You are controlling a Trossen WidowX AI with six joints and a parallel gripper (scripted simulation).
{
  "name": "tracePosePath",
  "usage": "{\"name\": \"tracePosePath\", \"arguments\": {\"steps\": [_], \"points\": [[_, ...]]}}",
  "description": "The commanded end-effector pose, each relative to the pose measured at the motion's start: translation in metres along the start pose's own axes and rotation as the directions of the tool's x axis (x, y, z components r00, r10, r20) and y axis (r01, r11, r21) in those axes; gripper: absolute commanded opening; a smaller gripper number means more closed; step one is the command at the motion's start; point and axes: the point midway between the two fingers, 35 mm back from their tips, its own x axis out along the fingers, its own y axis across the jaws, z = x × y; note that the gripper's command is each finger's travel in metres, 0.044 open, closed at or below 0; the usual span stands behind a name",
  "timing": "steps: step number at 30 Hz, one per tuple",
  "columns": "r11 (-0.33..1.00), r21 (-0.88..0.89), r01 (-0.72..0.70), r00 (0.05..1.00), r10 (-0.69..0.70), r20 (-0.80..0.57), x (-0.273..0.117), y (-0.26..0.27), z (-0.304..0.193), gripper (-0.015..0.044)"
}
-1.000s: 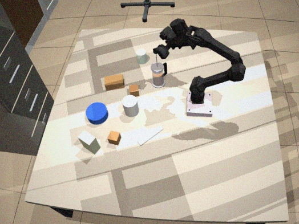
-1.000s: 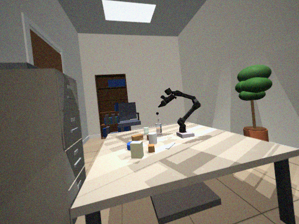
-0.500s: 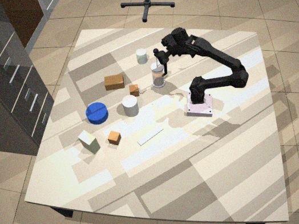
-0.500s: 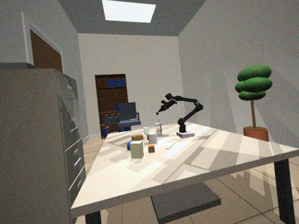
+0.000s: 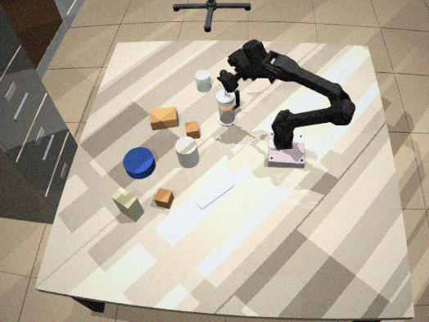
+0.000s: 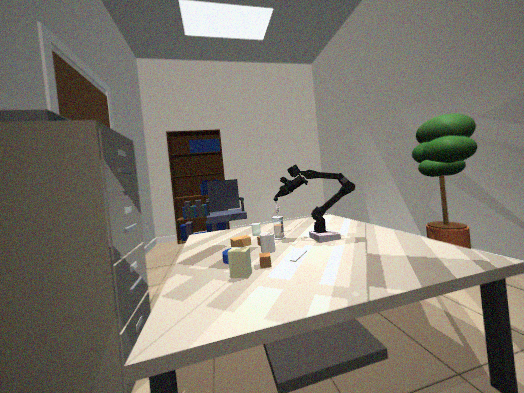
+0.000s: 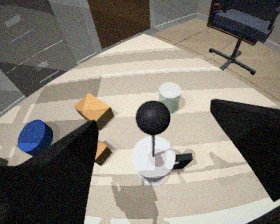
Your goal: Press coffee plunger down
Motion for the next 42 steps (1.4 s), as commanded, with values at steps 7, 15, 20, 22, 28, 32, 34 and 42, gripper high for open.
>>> {"name": "tracePosePath", "arguments": {"steps": [7,15,20,22,28,32,34,42], "points": [[1.0,-0.006,-0.003,1.0,0.003,-0.013,0.018,0.0,-0.005,0.044],[1.0,-0.006,-0.003,1.0,0.003,-0.013,0.02,0.0,-0.005,0.0309],[1.0,-0.006,-0.003,1.0,0.003,-0.013,0.02,0.0,-0.005,0.0177],[1.0,-0.006,-0.003,1.0,0.003,-0.013,0.02,0.0,-0.005,0.0145],[1.0,-0.006,-0.003,1.0,0.003,-0.013,0.02,0.0,-0.005,0.0123],[1.0,-0.006,-0.003,1.0,0.003,-0.013,0.02,0.0,-0.005,0.0123],[1.0,-0.006,-0.003,1.0,0.003,-0.013,0.021,0.0,-0.006,0.0123],[1.0,-0.006,-0.003,1.0,0.003,-0.013,0.028,0.0,-0.016,0.0123]]}}
